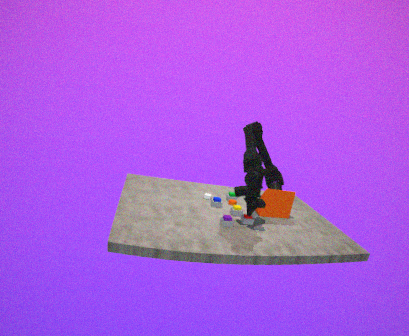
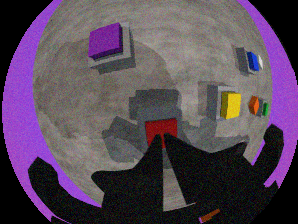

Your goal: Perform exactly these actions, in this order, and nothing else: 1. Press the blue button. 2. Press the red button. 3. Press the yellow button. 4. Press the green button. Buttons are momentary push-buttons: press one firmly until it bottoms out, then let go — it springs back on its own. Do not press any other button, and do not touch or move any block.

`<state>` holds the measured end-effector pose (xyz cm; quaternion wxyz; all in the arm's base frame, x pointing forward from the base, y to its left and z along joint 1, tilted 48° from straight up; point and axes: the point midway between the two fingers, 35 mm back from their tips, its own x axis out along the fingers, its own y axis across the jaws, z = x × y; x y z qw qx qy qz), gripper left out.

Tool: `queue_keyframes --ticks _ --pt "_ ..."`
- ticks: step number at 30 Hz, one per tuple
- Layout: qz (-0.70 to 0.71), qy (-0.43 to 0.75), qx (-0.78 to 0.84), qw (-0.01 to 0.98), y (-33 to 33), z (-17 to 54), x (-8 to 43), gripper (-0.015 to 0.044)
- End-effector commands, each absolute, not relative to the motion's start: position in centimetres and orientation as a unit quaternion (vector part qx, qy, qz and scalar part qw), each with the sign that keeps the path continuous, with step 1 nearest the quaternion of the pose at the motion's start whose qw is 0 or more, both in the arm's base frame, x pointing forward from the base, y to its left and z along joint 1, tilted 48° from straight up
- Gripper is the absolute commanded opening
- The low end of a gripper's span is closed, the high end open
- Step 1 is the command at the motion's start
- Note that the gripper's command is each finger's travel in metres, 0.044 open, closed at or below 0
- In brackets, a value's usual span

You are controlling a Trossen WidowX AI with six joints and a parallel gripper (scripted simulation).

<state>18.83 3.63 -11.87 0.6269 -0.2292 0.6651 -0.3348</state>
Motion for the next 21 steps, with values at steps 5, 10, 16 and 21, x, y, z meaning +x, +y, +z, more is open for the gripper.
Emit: queue_keyframes --ticks 5,10,16,21 --pt "-0.334 0.665 -0.232 0.627 3.5 -11.9 18.8 0.0020" --pt "-0.334 0.665 -0.232 0.627 3.5 -11.9 18.8 0.0020" --pt "-0.334 0.665 -0.231 0.627 5.9 -9.7 19.2 0.0020" --pt "-0.332 0.665 -0.231 0.628 6.7 -9.1 19.4 0.0020"
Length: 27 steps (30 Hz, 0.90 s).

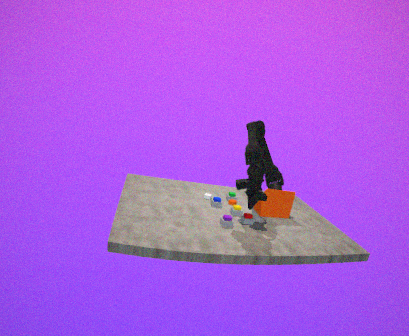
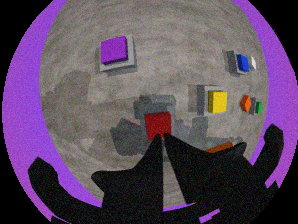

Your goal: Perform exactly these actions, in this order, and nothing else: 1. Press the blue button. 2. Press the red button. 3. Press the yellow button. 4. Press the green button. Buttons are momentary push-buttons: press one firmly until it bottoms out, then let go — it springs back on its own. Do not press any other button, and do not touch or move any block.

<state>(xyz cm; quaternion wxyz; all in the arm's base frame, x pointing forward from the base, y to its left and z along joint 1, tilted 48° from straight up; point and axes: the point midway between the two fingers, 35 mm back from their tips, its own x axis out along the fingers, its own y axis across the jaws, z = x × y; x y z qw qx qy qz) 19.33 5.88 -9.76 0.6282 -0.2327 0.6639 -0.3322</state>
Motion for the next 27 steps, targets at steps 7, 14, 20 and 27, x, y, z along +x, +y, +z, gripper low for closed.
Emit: queue_keyframes --ticks 7,14,20,27 --pt "-0.333 0.666 -0.231 0.627 10.4 -5.5 19.9 0.0020" --pt "-0.332 0.666 -0.231 0.627 6.0 -0.7 21.2 0.0020" --pt "-0.335 0.665 -0.233 0.625 3.4 1.7 21.3 0.0020" --pt "-0.335 0.665 -0.233 0.626 -0.4 -1.8 20.9 0.0020"
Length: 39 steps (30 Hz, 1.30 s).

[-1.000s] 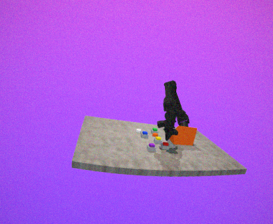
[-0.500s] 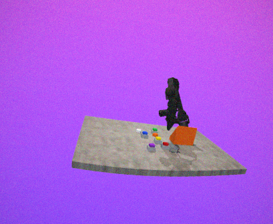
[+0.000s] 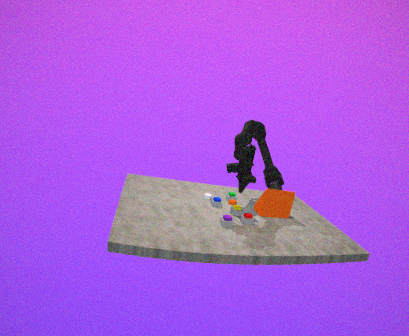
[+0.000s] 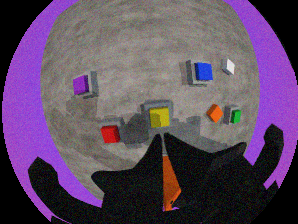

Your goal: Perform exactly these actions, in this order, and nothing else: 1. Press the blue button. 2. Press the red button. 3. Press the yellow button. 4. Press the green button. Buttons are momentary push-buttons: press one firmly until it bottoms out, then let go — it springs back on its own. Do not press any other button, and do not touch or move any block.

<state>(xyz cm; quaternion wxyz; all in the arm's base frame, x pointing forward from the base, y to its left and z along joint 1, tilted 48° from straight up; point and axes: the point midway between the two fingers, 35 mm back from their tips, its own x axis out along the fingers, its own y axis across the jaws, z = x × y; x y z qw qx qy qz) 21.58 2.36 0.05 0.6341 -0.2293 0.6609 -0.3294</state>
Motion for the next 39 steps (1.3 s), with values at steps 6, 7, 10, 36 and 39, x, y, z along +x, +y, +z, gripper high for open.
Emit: queue_keyframes --ticks 6,7,10,36,39 --pt "-0.336 0.665 -0.234 0.625 -1.2 -2.5 20.7 0.0020" --pt "-0.336 0.665 -0.234 0.625 -1.2 -2.5 20.6 0.0020" --pt "-0.336 0.665 -0.234 0.625 -1.6 -2.8 20.6 0.0020" --pt "-0.336 0.664 -0.234 0.625 -3.7 -4.7 20.3 0.0020" --pt "-0.336 0.664 -0.234 0.625 -3.7 -4.7 20.3 0.0020"
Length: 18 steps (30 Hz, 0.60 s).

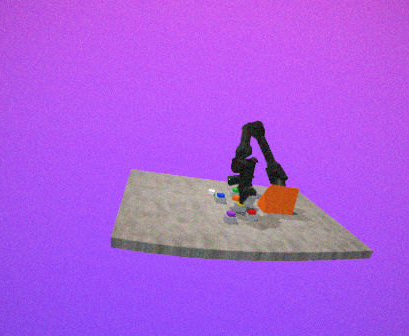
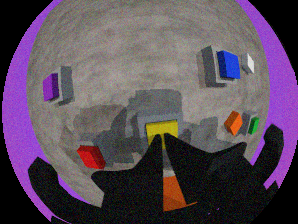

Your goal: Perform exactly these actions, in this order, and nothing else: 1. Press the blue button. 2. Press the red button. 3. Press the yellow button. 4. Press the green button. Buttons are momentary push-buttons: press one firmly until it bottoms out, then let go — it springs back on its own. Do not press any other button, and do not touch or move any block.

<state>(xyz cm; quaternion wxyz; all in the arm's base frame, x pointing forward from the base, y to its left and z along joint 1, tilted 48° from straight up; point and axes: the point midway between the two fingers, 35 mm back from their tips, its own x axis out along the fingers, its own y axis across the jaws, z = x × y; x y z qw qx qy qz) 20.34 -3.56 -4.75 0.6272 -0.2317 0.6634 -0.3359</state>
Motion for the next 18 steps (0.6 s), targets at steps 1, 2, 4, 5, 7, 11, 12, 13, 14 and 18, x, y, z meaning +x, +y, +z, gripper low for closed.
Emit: queue_keyframes --ticks 1,2,4,5,7,11,12,13,14,18 --pt "-0.336 0.664 -0.234 0.625 -3.7 -4.7 20.3 0.0020" --pt "-0.336 0.664 -0.234 0.625 -3.7 -4.7 20.3 0.0020" --pt "-0.336 0.664 -0.234 0.625 -3.7 -4.7 20.3 0.0020" --pt "-0.336 0.664 -0.234 0.625 -3.7 -4.7 20.3 0.0020" --pt "-0.336 0.664 -0.234 0.625 -3.7 -4.7 20.3 0.0020" --pt "-0.336 0.665 -0.233 0.626 -1.3 -2.6 20.6 0.0020" --pt "-0.336 0.665 -0.234 0.625 -1.2 -2.4 20.7 0.0020" --pt "-0.336 0.665 -0.234 0.625 -1.2 -2.4 20.7 0.0020" --pt "-0.336 0.665 -0.234 0.625 -1.2 -2.4 20.7 0.0020" --pt "-0.335 0.664 -0.232 0.628 0.6 -1.0 21.1 0.0020"
